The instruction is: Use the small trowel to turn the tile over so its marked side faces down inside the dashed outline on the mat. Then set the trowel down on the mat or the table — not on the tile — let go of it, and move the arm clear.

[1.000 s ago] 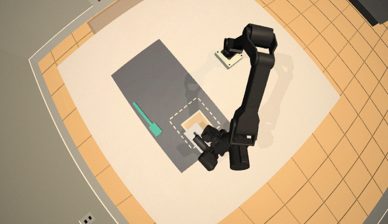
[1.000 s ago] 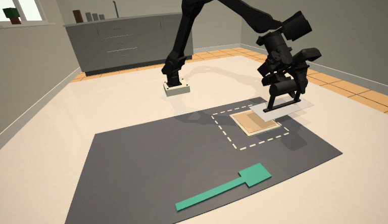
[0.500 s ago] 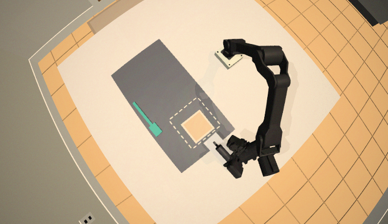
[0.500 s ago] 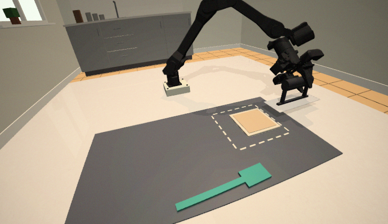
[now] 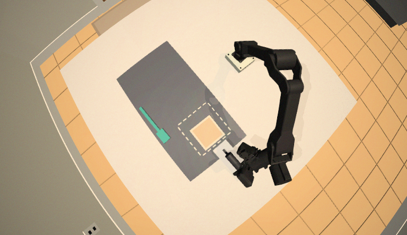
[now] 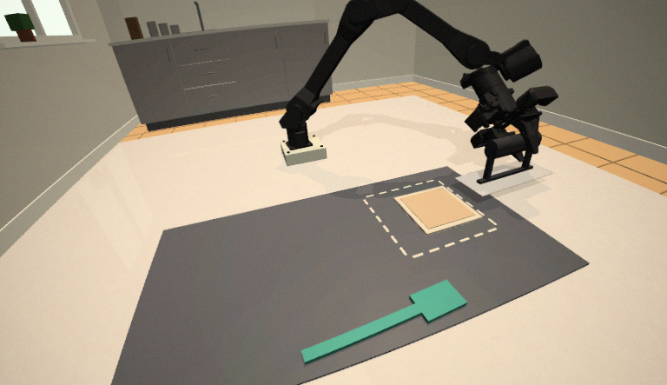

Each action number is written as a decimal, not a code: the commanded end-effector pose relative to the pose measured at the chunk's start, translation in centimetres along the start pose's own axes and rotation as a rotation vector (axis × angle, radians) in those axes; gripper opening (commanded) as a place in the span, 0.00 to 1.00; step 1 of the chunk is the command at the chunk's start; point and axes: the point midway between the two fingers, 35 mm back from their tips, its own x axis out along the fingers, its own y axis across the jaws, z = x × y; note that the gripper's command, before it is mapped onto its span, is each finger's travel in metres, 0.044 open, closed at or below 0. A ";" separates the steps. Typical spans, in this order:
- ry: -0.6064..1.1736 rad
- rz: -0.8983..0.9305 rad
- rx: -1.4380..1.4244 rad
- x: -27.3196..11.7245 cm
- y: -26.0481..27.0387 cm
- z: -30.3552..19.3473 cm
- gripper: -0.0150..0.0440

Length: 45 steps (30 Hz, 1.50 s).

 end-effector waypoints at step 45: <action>-0.003 0.009 0.009 0.7 -0.4 0.5 0.25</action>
